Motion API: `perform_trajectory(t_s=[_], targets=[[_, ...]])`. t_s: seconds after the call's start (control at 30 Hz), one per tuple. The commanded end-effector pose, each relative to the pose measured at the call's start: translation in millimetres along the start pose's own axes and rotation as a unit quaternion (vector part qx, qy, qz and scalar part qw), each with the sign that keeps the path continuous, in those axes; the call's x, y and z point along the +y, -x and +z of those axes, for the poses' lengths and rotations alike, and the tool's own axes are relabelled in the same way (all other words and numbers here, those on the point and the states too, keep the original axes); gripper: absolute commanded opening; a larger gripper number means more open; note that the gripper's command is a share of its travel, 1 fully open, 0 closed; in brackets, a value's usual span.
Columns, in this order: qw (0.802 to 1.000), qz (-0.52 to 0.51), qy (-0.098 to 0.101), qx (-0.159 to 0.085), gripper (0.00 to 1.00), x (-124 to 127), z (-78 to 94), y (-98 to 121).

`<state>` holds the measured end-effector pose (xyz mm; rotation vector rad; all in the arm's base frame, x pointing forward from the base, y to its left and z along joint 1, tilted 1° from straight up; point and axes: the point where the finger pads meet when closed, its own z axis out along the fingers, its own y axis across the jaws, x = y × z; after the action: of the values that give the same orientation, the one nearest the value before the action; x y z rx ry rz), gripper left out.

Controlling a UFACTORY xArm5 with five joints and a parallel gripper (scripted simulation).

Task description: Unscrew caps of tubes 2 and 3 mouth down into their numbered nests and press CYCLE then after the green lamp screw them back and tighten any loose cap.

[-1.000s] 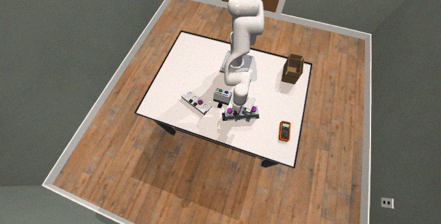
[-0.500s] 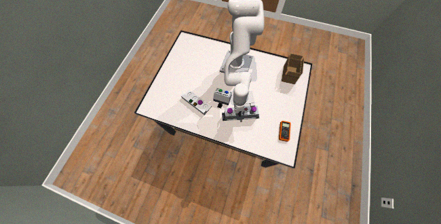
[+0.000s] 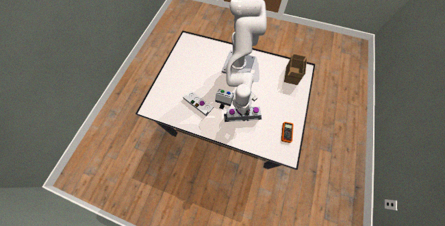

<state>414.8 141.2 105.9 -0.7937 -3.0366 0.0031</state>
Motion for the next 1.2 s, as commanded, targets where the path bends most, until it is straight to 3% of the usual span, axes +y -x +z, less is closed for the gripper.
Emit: perform_trajectory(t_s=[0.0, 0.17, 0.2, 0.6, 0.73, 1.07, 1.17], targets=[[0.998, -0.068, -0.001, -0.005, 0.0, 1.0, -1.5, 1.0], [0.998, -0.068, -0.001, -0.005, 0.0, 1.0, -1.5, 1.0], [0.998, -0.068, -0.001, -0.005, 0.46, 1.0, -1.5, 1.0], [0.998, -0.068, -0.001, -0.005, 0.46, 1.0, -1.5, 1.0], [0.997, 0.08, 0.0, -0.005, 0.46, 1.0, -1.5, 1.0], [0.974, 0.228, 0.001, -0.005, 0.46, 1.0, -1.5, 1.0], [0.948, 0.318, 0.001, -0.005, 0.46, 1.0, -1.5, 1.0]])
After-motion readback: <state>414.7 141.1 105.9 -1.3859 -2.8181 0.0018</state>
